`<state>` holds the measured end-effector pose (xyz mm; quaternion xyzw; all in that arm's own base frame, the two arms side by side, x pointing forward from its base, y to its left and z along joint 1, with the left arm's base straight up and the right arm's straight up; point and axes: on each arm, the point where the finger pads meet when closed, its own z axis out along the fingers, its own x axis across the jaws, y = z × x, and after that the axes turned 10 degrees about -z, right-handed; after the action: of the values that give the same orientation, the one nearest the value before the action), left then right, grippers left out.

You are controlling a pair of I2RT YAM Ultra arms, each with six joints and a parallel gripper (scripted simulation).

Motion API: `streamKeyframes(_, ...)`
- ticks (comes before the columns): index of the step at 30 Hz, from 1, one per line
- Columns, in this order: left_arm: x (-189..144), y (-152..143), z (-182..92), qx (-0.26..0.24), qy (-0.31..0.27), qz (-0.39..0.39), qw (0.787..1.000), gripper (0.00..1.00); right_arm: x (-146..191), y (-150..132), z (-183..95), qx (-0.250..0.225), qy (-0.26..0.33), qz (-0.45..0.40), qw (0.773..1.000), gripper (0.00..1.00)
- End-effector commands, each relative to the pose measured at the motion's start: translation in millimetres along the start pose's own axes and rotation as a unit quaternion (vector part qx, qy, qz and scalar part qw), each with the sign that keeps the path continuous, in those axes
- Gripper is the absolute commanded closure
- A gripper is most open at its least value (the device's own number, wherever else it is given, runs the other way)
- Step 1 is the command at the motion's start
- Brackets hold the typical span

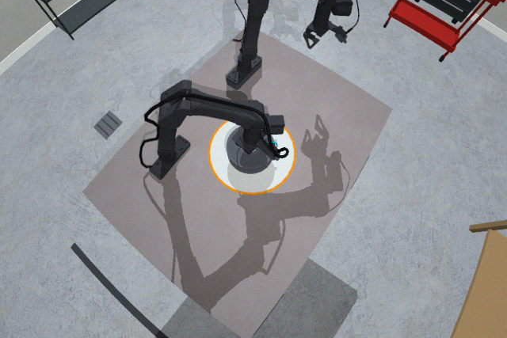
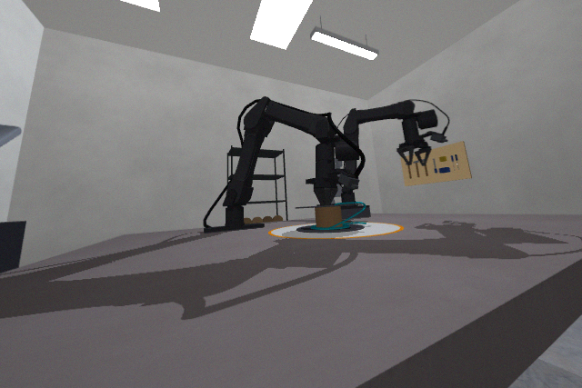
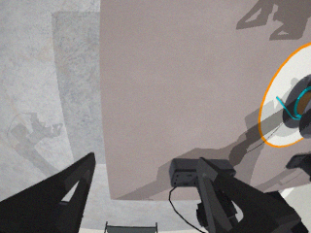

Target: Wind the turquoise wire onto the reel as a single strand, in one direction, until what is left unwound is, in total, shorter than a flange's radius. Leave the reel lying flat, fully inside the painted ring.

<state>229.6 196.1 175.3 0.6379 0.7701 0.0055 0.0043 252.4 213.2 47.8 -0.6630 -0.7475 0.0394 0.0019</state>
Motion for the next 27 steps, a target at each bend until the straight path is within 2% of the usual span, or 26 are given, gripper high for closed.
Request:
streamKeyframes(1, -0.1, 6.1, -17.8, -0.025, 0.018, 0.003, 1.0, 0.0, 5.1, 10.4, -22.9, -0.03, 0.015, -0.171, 0.985, 1.0)
streamKeyframes(3, -0.1, 6.1, -17.8, -0.025, 0.018, 0.003, 1.0, 0.0, 5.1, 10.4, -22.9, -0.036, 0.017, -0.225, 0.974, 1.0)
streamKeyframes(24, -0.1, 6.1, -17.8, -0.025, 0.018, 0.003, 1.0, 0.0, 10.0, 16.3, -19.5, -0.036, 0.017, -0.226, 0.973, 1.0)
streamKeyframes(27, -0.1, 6.1, -17.8, -0.025, 0.018, 0.003, 1.0, 0.0, 10.0, 16.3, -19.5, -0.036, 0.017, -0.226, 0.973, 0.9)
